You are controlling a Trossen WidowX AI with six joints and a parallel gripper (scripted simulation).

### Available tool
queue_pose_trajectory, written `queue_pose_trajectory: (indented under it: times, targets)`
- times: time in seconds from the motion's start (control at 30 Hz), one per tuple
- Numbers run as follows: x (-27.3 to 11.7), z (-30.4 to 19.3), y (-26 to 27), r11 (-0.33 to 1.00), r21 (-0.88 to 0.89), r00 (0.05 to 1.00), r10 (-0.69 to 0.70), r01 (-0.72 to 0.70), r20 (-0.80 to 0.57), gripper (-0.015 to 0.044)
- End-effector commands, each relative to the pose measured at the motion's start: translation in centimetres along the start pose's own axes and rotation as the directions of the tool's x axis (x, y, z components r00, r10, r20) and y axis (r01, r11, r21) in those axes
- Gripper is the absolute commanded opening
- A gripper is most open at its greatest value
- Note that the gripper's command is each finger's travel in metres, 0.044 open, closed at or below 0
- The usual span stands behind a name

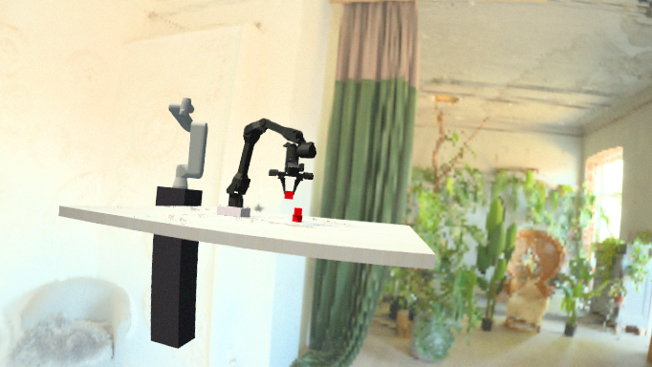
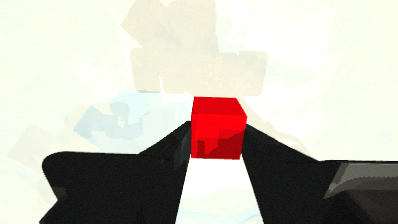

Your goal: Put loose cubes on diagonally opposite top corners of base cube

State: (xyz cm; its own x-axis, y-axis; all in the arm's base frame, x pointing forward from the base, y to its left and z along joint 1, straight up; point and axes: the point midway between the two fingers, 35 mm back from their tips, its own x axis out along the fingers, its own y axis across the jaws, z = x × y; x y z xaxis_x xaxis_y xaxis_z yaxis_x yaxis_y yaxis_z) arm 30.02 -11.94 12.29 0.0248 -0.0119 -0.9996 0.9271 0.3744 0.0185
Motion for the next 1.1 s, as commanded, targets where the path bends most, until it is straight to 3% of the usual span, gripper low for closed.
queue_pose_trajectory:
  times: [0.0,1.07]
  targets:
    - [-0.1,-1.0,0.8,1.000,0.005,1.000,-0.001,0.001,0.001,0.0105]
    - [0.4,-10.3,5.7,0.999,0.043,1.000,0.004,-0.003,-0.008,0.0105]
